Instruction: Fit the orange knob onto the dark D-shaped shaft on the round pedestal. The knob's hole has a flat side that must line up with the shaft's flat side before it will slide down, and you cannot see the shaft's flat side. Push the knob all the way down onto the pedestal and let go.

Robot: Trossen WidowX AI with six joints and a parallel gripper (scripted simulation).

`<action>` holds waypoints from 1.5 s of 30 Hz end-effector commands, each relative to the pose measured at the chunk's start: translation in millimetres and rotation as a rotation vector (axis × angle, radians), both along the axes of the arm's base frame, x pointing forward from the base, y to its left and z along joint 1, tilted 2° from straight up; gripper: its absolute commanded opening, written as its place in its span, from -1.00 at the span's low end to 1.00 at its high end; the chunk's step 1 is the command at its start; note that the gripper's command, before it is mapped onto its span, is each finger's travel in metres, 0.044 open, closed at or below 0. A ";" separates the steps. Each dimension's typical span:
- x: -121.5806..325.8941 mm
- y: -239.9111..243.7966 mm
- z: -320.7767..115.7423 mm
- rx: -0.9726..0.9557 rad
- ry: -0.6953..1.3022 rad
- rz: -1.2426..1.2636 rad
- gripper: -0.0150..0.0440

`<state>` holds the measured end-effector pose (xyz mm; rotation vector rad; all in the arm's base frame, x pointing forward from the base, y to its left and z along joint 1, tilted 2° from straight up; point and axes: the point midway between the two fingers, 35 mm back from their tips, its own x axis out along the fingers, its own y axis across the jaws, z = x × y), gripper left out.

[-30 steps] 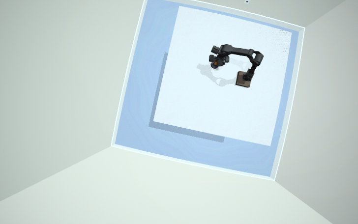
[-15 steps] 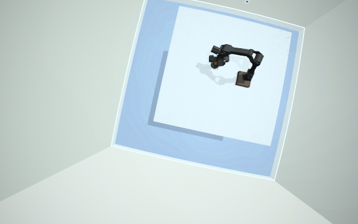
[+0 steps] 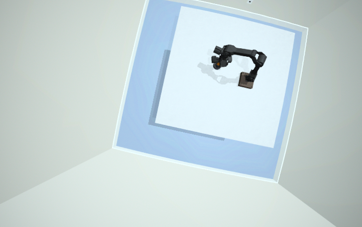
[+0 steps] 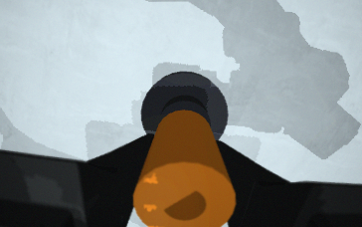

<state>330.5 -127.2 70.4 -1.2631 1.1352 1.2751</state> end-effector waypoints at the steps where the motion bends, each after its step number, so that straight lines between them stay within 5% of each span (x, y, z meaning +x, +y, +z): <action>1: 1.0 -0.5 -1.2 -0.002 -0.002 0.007 -0.49; 45: 1.7 -0.7 -3.1 -0.003 -0.004 0.081 -0.49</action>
